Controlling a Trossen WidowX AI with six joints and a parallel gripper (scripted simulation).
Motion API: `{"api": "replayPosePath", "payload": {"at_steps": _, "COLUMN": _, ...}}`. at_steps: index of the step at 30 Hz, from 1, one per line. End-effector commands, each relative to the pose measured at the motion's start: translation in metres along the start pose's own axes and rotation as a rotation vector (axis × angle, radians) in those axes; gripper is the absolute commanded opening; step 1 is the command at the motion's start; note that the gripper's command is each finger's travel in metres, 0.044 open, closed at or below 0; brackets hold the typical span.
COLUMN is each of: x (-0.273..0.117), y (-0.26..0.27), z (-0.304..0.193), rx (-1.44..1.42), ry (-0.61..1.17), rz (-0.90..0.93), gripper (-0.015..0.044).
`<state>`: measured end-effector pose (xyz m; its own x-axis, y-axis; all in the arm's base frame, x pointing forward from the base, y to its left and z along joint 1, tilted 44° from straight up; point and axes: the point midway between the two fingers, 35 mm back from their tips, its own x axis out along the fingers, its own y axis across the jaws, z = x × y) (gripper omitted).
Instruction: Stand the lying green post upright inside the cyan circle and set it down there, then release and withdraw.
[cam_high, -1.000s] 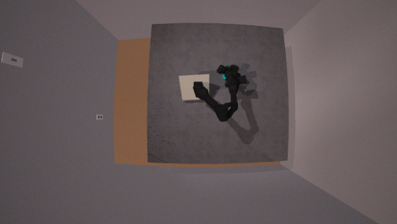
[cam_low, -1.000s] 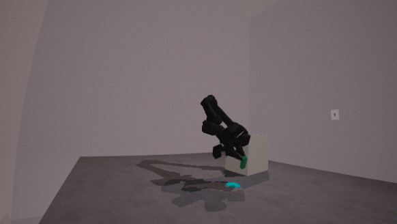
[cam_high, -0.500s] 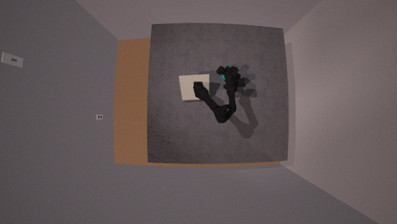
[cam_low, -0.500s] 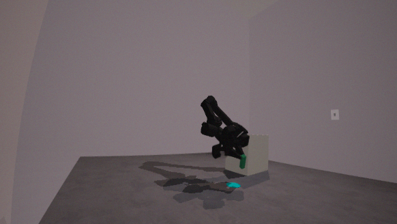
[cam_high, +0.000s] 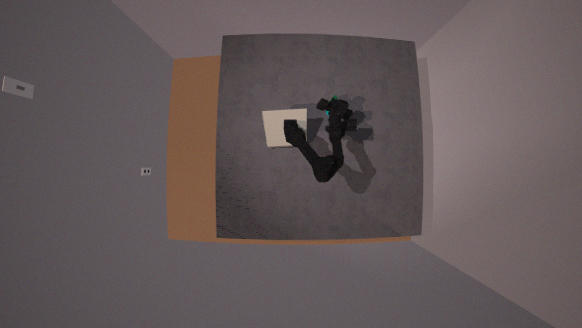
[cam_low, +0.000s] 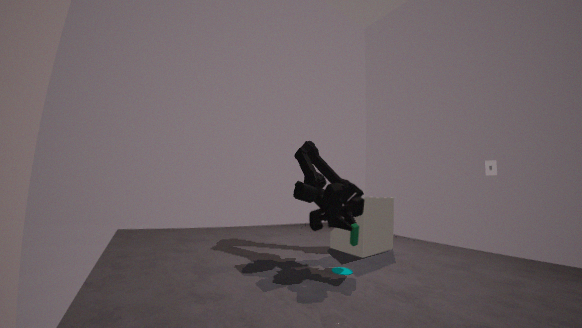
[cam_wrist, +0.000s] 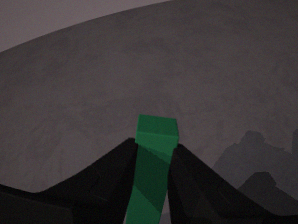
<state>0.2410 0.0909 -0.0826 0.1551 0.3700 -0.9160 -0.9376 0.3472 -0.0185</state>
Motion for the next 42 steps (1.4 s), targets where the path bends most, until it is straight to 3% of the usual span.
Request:
{"api": "replayPosePath", "payload": {"at_steps": 1, "x": -0.003, "y": 0.000, "z": 0.001, "rx": -0.020, "ry": -0.035, "rz": -0.010, "gripper": 0.0023}}
{"api": "replayPosePath", "payload": {"at_steps": 42, "x": -0.029, "y": 0.001, "z": 0.006, "rx": -0.167, "ry": -0.292, "rz": -0.140, "gripper": 0.0023}}
